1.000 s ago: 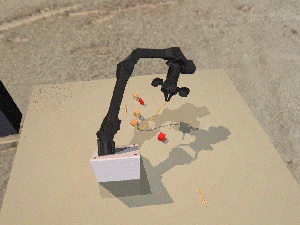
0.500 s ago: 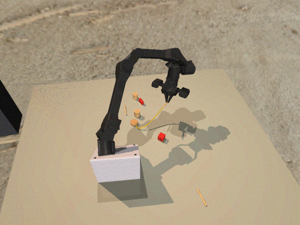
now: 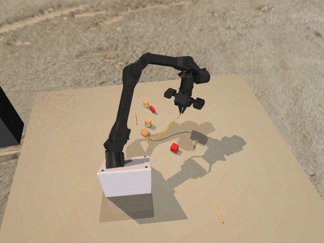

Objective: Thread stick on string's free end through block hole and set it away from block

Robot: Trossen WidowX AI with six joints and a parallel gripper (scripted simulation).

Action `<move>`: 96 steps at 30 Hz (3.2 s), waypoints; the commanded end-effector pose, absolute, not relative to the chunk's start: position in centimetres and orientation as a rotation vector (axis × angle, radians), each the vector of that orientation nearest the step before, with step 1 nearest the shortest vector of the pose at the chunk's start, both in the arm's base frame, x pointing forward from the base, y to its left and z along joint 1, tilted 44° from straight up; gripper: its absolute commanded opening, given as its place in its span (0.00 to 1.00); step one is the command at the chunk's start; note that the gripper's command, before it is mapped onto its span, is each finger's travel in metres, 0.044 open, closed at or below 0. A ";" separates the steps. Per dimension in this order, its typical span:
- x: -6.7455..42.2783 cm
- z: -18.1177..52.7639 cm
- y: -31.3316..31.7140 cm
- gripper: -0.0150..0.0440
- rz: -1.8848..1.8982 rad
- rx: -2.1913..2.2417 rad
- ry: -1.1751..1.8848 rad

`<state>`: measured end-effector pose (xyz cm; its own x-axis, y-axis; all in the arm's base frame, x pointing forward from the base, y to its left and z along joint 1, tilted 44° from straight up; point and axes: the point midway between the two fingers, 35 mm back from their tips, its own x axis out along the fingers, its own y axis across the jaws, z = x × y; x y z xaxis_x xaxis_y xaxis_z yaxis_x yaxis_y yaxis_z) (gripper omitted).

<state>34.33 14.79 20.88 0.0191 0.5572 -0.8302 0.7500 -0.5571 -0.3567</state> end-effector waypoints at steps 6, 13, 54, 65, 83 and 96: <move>34.5 19.9 15.6 0.25 -1.543 2.154 1.387; 34.6 19.2 16.2 0.25 -1.521 2.190 1.396; 34.9 16.9 19.0 0.25 -1.417 2.344 1.465; 35.9 17.8 19.6 0.25 -1.415 2.345 1.465; 37.5 19.2 20.6 0.25 -1.412 2.347 1.466; 38.6 20.2 21.4 0.25 -1.408 2.350 1.467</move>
<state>38.22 21.24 20.06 0.1410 0.7016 -0.6985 0.7334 -0.5480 -0.4024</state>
